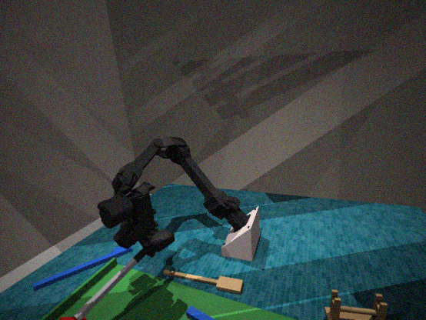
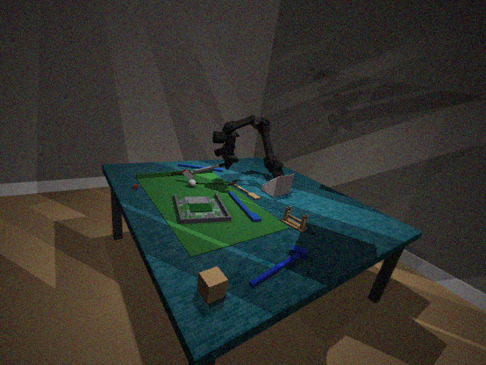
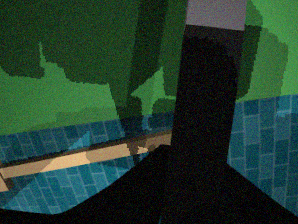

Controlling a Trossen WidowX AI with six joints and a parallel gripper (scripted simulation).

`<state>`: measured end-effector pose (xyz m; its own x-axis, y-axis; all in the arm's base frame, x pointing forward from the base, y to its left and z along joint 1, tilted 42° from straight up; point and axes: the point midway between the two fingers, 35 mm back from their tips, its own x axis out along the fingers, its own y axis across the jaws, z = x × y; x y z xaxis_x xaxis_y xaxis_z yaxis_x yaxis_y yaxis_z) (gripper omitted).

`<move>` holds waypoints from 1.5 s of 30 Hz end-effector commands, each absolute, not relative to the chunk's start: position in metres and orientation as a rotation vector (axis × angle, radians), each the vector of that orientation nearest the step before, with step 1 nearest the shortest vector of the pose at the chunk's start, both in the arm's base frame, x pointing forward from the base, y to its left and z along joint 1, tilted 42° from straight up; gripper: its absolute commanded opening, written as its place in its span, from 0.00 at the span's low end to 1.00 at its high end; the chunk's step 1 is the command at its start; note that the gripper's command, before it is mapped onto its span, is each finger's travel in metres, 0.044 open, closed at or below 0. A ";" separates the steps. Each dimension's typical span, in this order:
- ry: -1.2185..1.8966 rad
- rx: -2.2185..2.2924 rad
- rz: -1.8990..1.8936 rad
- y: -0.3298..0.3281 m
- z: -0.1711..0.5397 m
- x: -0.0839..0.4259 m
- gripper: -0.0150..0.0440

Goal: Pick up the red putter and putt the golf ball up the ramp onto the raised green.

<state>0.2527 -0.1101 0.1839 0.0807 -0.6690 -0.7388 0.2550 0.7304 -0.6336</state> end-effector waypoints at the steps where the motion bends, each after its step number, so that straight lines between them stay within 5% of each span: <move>1: 1.314 -0.387 -0.710 -0.113 0.180 0.254 0.25; 35: 1.321 -0.388 -0.711 -0.141 0.189 0.247 0.25; 45: 1.323 -0.376 -0.701 -0.064 0.122 0.279 0.25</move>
